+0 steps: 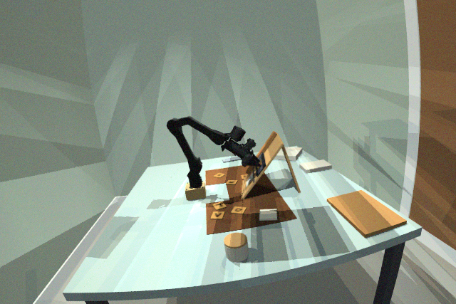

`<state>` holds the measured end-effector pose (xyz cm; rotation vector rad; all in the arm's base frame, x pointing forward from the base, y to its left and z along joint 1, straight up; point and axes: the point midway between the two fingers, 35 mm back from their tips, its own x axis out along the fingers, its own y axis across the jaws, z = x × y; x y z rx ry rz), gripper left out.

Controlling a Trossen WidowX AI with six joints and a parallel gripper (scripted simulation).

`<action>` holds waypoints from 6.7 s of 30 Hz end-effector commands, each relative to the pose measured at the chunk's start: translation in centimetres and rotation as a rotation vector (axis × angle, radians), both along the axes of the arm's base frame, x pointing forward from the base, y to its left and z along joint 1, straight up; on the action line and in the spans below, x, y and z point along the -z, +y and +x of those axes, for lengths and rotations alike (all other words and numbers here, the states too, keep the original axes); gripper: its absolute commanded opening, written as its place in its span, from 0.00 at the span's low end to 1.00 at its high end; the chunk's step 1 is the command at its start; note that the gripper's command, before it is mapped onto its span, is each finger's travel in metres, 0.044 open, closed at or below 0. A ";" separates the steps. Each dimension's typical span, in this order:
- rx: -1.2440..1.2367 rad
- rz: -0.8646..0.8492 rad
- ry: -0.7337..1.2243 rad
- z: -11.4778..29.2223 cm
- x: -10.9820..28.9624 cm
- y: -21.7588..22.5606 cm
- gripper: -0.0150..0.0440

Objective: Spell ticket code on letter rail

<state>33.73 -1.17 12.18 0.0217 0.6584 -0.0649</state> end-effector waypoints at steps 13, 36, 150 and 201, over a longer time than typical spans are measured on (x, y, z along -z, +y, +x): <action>0.003 0.003 -0.002 0.1 0.0 0.9 0.25; 0.003 0.004 -0.002 0.2 0.0 2.1 0.25; 0.003 0.008 0.000 -1.9 -1.8 5.8 0.75; -0.002 0.004 0.010 -2.9 -2.6 5.9 0.25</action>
